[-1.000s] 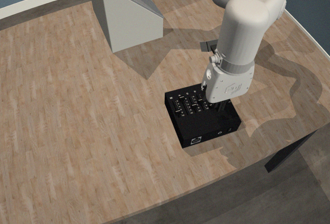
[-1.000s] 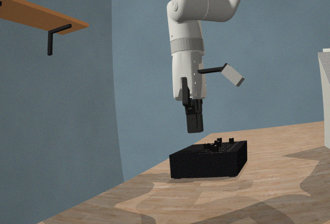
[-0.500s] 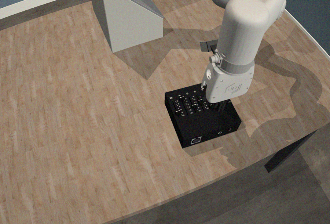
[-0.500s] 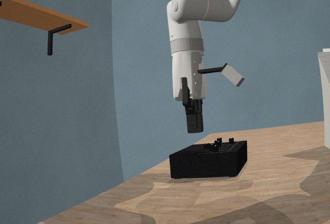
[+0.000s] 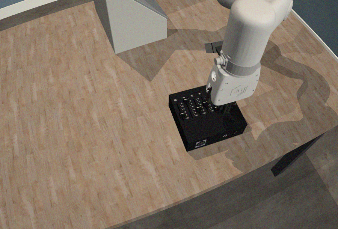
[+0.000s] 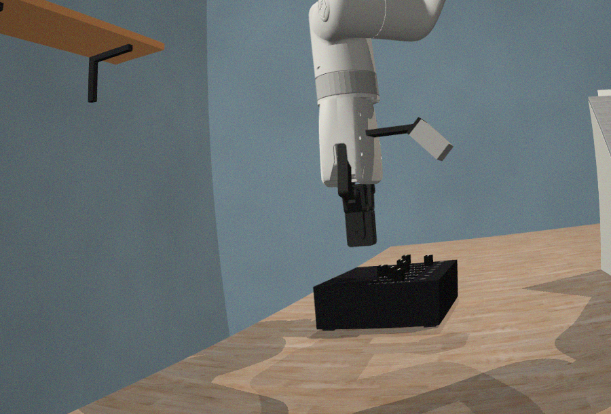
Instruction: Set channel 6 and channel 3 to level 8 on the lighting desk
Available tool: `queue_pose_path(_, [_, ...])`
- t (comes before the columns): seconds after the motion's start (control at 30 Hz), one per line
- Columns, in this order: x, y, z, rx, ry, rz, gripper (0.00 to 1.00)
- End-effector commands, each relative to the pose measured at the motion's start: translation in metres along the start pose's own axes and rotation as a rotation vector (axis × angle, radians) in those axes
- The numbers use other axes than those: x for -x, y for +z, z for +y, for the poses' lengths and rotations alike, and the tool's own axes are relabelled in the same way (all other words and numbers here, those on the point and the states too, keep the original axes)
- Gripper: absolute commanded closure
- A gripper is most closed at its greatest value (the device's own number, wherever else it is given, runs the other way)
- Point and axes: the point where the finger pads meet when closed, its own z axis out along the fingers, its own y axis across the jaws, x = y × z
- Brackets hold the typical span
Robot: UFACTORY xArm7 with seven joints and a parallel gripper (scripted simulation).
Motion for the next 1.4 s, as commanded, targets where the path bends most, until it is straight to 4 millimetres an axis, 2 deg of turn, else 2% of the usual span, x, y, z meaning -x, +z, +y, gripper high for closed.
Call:
queue_pose_path(0.0, [0.002, -0.002, -0.001, -0.001, 0.000, -0.005, 1.00])
queue_pose_path(1.37, [0.004, 0.020, -0.001, 0.000, -0.001, -0.006, 1.00])
